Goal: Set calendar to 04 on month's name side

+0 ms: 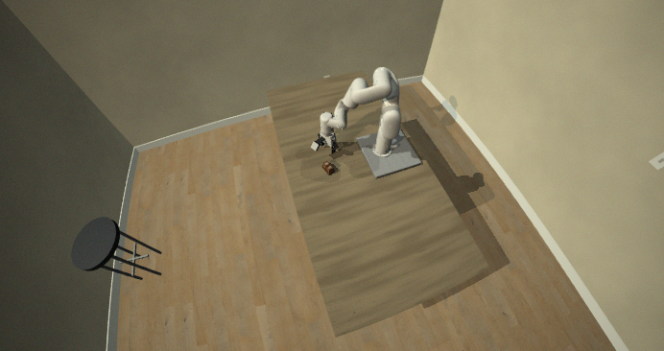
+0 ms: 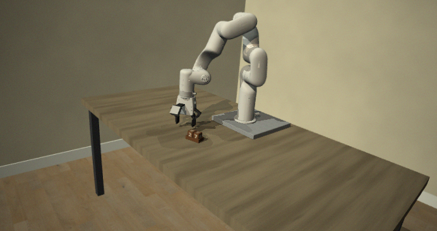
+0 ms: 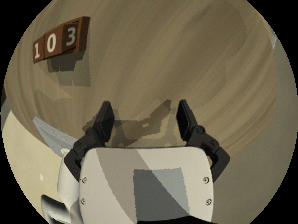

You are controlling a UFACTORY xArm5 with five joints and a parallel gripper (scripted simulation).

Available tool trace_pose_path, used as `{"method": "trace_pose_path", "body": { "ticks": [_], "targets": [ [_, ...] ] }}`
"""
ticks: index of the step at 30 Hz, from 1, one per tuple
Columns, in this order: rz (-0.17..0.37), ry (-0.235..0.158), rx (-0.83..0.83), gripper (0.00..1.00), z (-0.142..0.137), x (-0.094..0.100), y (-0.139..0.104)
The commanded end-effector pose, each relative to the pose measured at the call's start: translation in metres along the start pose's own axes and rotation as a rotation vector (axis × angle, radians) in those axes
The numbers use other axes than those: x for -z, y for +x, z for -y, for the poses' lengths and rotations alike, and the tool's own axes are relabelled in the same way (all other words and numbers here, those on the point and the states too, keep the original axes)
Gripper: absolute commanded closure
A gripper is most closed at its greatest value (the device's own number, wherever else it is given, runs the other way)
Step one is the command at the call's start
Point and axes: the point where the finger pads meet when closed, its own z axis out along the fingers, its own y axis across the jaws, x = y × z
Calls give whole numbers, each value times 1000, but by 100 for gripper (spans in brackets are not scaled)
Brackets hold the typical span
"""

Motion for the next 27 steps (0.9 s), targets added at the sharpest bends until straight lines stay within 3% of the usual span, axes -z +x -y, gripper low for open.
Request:
{"method": "trace_pose_path", "body": {
  "ticks": [1,27],
  "targets": [
    [-2,-2,0,0,-1,1,1],
    [-2,-2,0,0,-1,5,1]
  ]
}}
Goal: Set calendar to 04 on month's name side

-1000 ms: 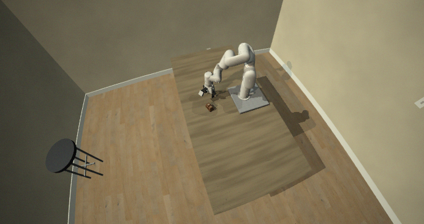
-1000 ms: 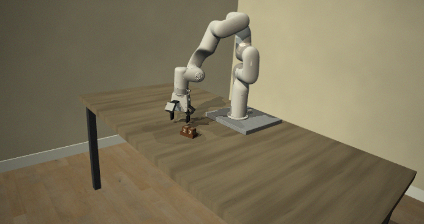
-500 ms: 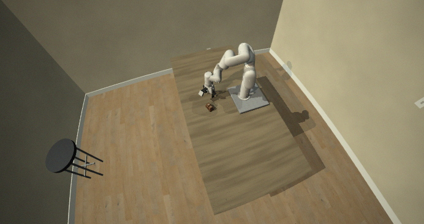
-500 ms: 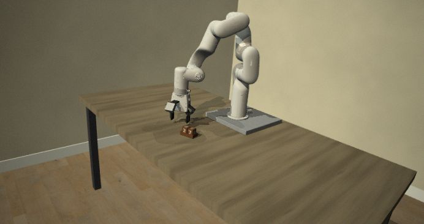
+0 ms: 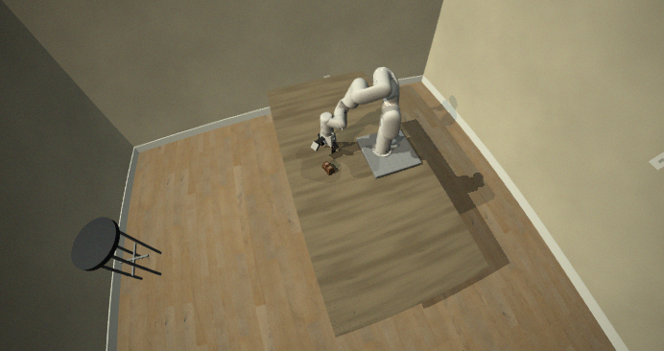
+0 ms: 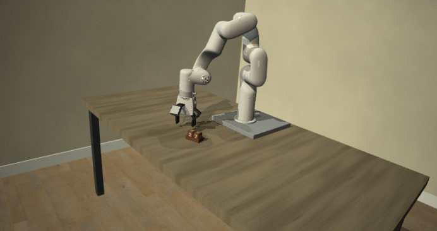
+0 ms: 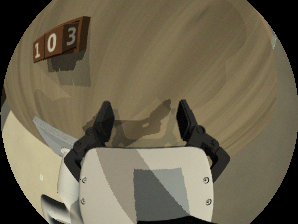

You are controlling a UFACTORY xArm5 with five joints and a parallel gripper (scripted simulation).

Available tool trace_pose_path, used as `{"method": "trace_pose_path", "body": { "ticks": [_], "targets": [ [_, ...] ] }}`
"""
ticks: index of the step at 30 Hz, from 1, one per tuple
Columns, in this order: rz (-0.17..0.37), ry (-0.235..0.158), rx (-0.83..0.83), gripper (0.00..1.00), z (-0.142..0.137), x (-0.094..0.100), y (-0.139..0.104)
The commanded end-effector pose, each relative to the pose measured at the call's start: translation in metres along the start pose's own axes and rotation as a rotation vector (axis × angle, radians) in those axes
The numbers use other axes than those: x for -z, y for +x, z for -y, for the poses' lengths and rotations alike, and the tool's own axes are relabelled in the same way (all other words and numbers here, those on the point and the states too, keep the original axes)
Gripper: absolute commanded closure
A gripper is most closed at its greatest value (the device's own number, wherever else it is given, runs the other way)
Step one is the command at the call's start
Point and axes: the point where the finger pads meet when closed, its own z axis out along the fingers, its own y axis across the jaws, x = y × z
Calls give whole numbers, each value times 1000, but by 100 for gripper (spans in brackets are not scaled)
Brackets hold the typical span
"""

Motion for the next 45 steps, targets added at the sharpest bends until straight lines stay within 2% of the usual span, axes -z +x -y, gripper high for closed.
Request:
{"method": "trace_pose_path", "body": {
  "ticks": [1,9,11,17,36,45],
  "targets": [
    [-2,-3,0,0,-1,7,1],
    [-2,-3,0,0,-1,40,1],
    [-2,-3,0,0,-1,40,1],
    [-2,-3,0,0,-1,58,0],
    [-2,-3,-8,0,-1,61,1],
    [-3,-3,-133,0,5,63,11]
  ]
}}
